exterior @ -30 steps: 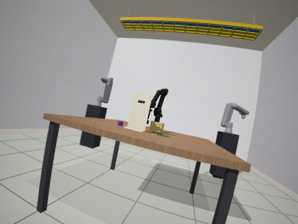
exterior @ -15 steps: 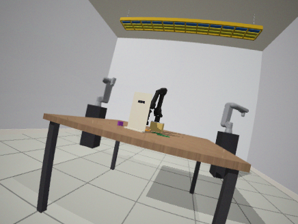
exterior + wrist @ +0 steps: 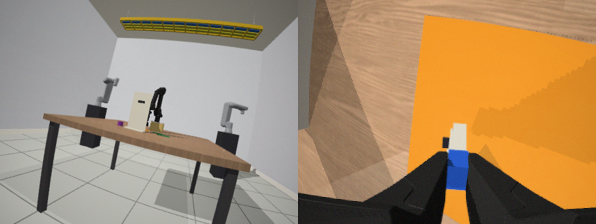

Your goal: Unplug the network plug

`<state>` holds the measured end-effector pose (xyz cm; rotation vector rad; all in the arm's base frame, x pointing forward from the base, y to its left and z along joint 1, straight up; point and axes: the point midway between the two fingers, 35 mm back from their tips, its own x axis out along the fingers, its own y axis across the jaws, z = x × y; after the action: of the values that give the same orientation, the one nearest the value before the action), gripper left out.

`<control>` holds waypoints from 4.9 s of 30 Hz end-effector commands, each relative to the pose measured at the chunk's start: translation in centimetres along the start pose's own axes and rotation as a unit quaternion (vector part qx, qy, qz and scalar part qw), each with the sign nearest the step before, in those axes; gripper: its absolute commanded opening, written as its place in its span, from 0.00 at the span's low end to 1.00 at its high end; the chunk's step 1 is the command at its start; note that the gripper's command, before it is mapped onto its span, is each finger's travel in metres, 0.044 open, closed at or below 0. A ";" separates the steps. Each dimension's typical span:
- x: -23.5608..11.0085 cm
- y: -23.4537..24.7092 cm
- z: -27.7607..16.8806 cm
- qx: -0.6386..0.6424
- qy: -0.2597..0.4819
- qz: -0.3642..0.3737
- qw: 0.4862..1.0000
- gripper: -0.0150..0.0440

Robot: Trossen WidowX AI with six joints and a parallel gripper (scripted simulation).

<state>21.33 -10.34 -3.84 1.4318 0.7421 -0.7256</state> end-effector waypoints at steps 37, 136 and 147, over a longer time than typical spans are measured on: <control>0.5 -0.5 -0.2 -0.001 0.002 -0.002 1.000 0.52; -6.8 3.0 0.4 -0.001 0.001 -0.004 1.000 0.52; -7.9 3.6 0.2 -0.001 0.001 -0.004 1.000 0.52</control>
<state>19.44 -10.46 3.88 1.4358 0.7596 -0.7401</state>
